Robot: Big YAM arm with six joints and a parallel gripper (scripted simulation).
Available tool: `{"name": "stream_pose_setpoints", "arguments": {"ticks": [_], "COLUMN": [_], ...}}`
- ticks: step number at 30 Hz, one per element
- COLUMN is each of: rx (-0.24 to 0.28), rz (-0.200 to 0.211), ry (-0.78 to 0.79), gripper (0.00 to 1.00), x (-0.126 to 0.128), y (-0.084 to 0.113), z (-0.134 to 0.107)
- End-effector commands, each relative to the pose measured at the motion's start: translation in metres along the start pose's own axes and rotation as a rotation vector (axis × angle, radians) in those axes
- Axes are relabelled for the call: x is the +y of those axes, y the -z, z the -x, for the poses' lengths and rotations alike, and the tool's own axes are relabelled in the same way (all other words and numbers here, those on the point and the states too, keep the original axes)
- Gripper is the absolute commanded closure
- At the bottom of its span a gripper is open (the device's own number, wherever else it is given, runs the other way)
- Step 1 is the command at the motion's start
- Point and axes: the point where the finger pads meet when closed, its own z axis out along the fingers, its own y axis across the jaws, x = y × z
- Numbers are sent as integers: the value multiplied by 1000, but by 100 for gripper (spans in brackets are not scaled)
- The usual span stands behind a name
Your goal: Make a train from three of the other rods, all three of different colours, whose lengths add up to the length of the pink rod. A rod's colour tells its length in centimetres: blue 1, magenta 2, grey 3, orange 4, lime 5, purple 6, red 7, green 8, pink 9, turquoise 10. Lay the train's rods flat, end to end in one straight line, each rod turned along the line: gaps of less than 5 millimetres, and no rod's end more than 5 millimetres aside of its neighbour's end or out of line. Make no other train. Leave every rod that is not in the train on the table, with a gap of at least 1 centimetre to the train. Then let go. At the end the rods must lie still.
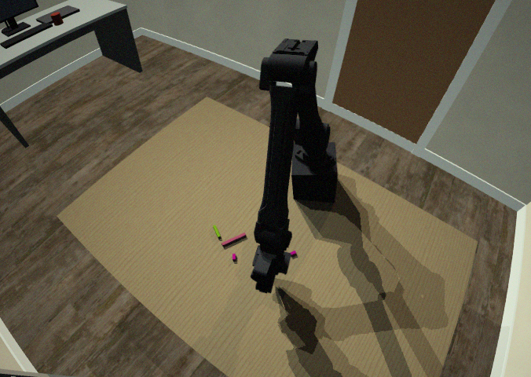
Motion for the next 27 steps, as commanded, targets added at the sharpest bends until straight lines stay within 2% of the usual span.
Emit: {"name": "stream_pose_setpoints", "arguments": {"ticks": [1,4,5,7,13,16,27], "rx": [-16,-16,-49,-29,-29,-61,-47], "rz": [-1,-1,-5,-3,-2,-7,-5], "ry": [-1,-1,-6,-3,-3,-11,-9], "gripper": [96,96,96,96,96,96,96], "x": [-6,-6,-9,-8,-8,-11,-10], "y": [-11,-14,-4,-20,-25,-11,-16], "z": [5,4,12,12,14,22,18]}}
